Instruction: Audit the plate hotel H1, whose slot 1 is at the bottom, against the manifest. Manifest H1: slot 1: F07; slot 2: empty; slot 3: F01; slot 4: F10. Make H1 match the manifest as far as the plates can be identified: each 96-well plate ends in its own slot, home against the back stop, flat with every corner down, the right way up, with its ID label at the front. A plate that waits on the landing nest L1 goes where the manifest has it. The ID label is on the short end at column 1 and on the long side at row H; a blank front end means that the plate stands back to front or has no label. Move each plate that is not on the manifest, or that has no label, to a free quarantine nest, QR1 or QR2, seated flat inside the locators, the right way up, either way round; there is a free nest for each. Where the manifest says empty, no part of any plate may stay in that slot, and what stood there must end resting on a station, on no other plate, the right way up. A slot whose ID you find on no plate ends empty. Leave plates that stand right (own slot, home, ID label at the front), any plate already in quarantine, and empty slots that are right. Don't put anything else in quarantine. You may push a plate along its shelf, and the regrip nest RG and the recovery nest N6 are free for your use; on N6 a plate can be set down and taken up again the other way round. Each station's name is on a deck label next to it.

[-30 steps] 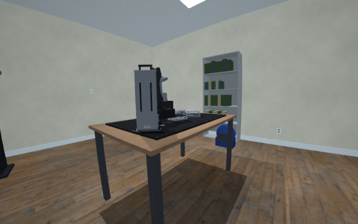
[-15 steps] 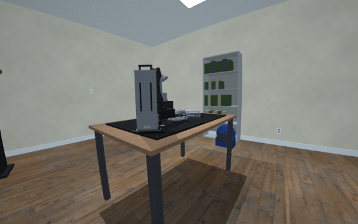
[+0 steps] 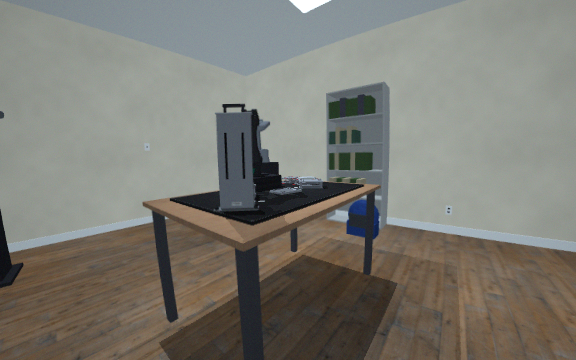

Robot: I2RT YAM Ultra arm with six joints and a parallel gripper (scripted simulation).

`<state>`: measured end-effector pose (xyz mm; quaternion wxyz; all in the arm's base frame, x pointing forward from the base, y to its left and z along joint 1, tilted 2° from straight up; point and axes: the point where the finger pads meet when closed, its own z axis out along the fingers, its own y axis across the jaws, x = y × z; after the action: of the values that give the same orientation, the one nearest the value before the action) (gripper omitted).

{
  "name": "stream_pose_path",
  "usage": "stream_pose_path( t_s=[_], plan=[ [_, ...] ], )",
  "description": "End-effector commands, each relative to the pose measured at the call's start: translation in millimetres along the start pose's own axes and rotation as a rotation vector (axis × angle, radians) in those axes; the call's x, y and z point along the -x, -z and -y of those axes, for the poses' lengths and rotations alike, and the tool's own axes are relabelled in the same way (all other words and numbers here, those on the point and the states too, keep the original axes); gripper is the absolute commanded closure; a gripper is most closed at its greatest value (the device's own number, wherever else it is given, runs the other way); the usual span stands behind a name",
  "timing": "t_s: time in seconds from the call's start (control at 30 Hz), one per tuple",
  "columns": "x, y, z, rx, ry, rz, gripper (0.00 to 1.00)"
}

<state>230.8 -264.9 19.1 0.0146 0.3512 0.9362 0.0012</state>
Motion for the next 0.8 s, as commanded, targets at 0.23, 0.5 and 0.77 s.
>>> stream_pose_path(
  t_s=[0.23, 0.5, 0.77],
  plan=[
    [6.3, -0.7, 0.6, -0.004, -0.001, 0.028, 0.14],
    [6.5, -6.0, 0.6, -0.004, -0.001, 0.028, 0.14],
    [6.4, -10.0, 0.6, -0.004, -0.001, 0.028, 0.14]
  ],
)
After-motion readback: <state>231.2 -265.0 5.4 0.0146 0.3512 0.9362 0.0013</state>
